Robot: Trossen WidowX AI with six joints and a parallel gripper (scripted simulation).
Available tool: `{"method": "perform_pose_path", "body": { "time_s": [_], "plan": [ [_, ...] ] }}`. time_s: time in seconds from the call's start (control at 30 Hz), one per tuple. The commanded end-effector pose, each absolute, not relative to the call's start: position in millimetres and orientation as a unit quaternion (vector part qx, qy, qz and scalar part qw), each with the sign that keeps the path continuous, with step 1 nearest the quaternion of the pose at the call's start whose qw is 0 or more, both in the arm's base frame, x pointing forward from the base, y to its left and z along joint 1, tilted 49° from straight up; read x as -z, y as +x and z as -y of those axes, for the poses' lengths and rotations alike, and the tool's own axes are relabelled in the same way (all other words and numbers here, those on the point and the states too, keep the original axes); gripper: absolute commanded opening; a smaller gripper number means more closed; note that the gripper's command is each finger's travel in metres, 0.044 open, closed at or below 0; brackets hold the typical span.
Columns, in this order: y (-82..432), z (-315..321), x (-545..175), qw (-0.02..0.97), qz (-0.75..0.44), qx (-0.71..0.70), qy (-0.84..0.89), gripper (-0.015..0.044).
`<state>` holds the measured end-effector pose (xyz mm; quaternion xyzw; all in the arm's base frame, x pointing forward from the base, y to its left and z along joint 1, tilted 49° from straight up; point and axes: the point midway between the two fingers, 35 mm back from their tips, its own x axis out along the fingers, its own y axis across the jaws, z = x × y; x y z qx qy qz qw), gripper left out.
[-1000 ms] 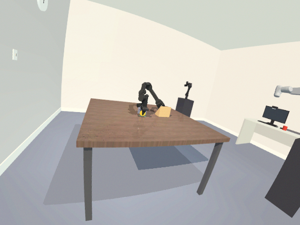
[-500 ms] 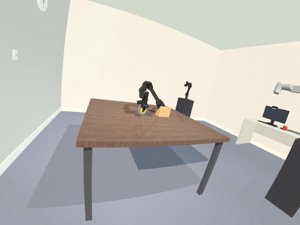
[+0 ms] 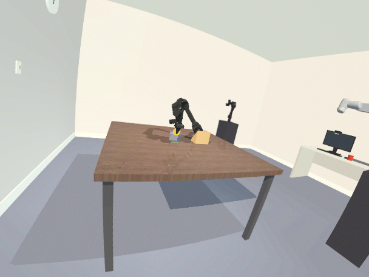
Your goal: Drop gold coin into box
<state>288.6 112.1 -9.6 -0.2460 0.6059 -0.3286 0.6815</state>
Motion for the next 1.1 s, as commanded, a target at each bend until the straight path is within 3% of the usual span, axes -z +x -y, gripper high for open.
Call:
{"method": "perform_pose_path", "body": {
  "time_s": [0.0, 1.07],
  "plan": [
    [287.2, -121.9, 0.2, 0.684, -0.605, 0.329, -0.242, 0.0000],
    [284.4, -108.3, -32.7, 0.706, -0.564, 0.395, -0.165, 0.0000]
  ]
}}
